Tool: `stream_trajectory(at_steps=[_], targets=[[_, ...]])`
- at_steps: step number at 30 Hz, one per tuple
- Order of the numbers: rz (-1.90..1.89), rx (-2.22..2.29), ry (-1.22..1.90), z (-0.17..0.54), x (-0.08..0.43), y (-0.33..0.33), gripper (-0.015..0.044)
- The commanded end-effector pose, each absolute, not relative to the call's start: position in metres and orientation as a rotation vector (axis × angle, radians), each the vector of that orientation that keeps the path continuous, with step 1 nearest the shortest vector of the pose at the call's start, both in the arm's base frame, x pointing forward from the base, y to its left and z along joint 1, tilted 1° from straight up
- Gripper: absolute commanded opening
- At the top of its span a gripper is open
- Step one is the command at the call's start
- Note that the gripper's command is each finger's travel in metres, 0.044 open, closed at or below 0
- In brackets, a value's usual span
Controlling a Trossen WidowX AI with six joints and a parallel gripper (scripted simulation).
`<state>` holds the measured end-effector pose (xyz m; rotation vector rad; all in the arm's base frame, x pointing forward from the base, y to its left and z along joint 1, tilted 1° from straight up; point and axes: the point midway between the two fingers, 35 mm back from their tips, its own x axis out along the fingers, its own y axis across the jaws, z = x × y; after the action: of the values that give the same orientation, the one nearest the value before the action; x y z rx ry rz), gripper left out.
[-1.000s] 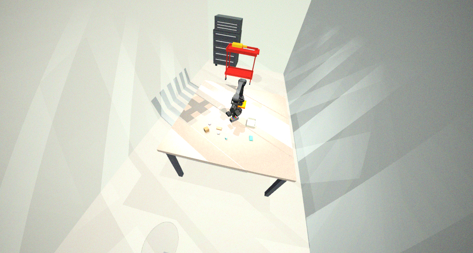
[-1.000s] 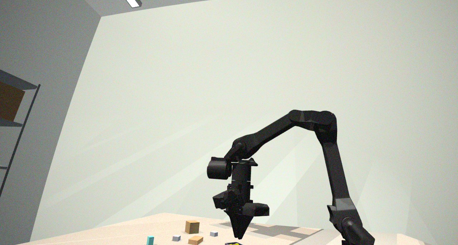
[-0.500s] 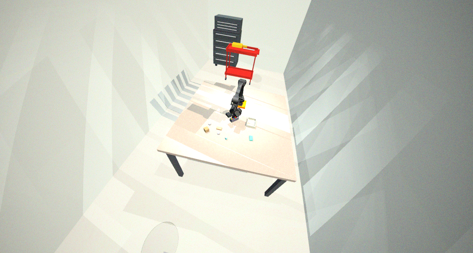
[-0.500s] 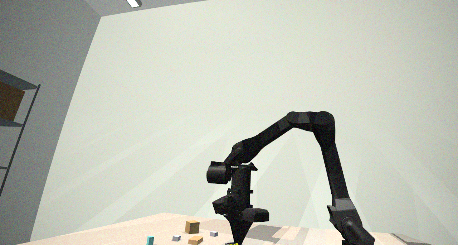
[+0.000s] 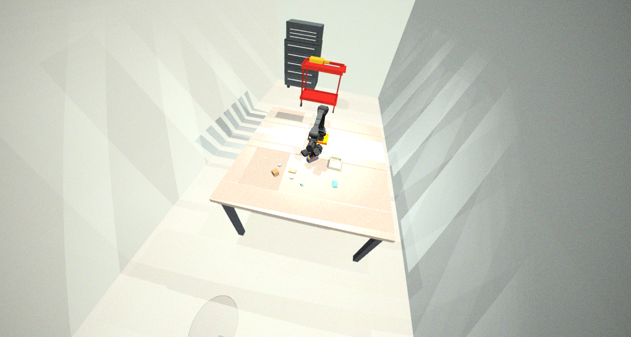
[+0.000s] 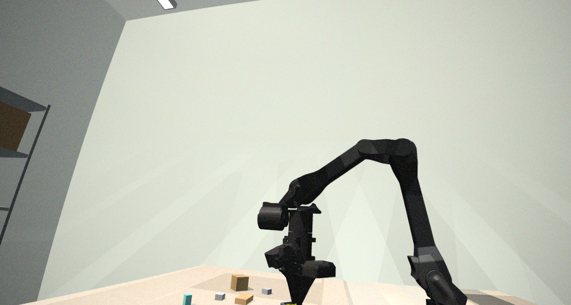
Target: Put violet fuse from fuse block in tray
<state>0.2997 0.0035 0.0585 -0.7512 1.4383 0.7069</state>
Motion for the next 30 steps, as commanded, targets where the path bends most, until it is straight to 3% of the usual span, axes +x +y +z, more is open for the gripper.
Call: stream_trajectory(at_steps=[1, 12, 21, 30], targets=[[0.712, -0.75, 1.436, 0.0551, 0.2997, 0.004, 0.0062], [0.712, -0.75, 1.436, 0.0498, 0.2997, 0.0039, 0.0062], [0.707, -0.751, 1.439, 0.0509, 0.2998, 0.0033, 0.0002], [0.707, -0.751, 1.439, 0.0526, 0.2999, 0.0034, 0.0]])
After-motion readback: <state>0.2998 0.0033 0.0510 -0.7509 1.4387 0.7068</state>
